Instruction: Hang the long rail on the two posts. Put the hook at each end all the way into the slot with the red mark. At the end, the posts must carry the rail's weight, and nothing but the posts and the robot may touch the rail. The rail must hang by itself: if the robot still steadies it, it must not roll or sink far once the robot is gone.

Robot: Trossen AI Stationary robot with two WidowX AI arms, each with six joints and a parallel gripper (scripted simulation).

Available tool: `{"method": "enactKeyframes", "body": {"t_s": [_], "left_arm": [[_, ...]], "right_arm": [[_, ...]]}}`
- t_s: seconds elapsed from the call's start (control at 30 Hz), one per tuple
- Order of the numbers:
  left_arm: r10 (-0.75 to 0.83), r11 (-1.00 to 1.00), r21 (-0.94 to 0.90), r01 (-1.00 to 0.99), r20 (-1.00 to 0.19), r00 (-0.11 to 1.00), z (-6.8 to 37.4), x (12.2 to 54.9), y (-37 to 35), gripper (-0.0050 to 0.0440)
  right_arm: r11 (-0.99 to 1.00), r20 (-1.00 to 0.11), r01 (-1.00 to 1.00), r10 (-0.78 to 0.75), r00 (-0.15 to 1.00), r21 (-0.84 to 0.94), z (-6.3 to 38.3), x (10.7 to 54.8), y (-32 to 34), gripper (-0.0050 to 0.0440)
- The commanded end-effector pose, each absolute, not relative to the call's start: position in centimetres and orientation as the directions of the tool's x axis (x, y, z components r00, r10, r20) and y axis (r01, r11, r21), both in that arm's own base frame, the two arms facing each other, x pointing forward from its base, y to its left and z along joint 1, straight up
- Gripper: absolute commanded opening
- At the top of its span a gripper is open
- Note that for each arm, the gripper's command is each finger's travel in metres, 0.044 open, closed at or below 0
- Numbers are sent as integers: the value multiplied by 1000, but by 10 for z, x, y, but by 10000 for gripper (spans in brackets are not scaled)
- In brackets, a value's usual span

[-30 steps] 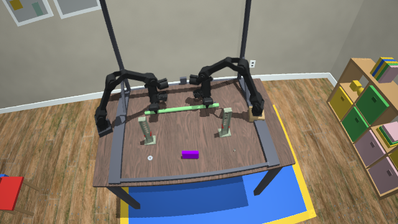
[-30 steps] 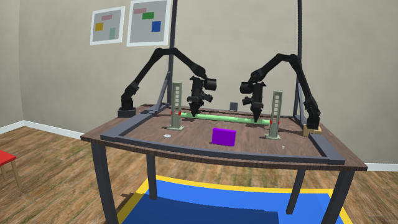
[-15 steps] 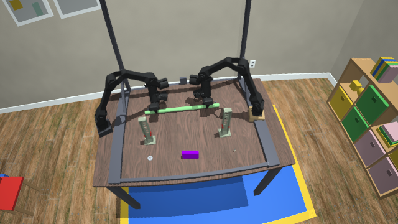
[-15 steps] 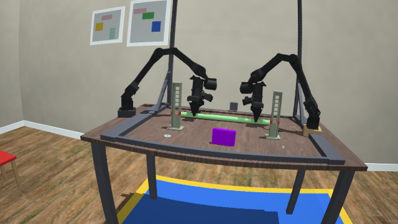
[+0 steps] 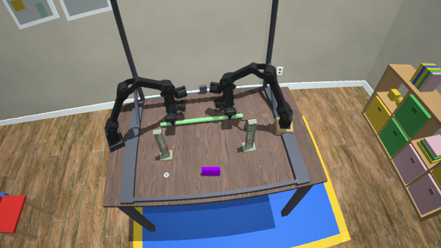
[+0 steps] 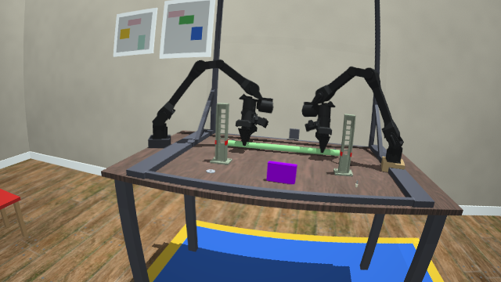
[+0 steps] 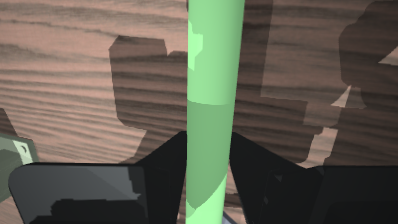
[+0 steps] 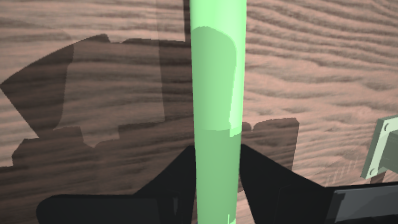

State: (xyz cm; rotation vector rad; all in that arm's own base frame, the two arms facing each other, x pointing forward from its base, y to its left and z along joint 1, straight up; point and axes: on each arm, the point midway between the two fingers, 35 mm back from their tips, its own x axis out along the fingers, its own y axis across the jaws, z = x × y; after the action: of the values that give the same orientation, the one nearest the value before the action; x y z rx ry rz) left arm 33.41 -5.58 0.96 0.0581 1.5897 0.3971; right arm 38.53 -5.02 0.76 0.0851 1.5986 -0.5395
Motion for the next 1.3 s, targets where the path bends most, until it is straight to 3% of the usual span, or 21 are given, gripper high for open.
{"method": "enactKeyframes", "body": {"t_s": [0.0,1.27], "left_arm": [[269,939,270,-214,-963,-32,28,339,-58,-50],[269,939,270,-214,-963,-32,76,338,-58,-50]], "right_arm": [[884,-961,380,-264,-79,-274,27,390,-48,-50],[884,-961,380,-264,-79,-274,76,389,-47,-50]]}}
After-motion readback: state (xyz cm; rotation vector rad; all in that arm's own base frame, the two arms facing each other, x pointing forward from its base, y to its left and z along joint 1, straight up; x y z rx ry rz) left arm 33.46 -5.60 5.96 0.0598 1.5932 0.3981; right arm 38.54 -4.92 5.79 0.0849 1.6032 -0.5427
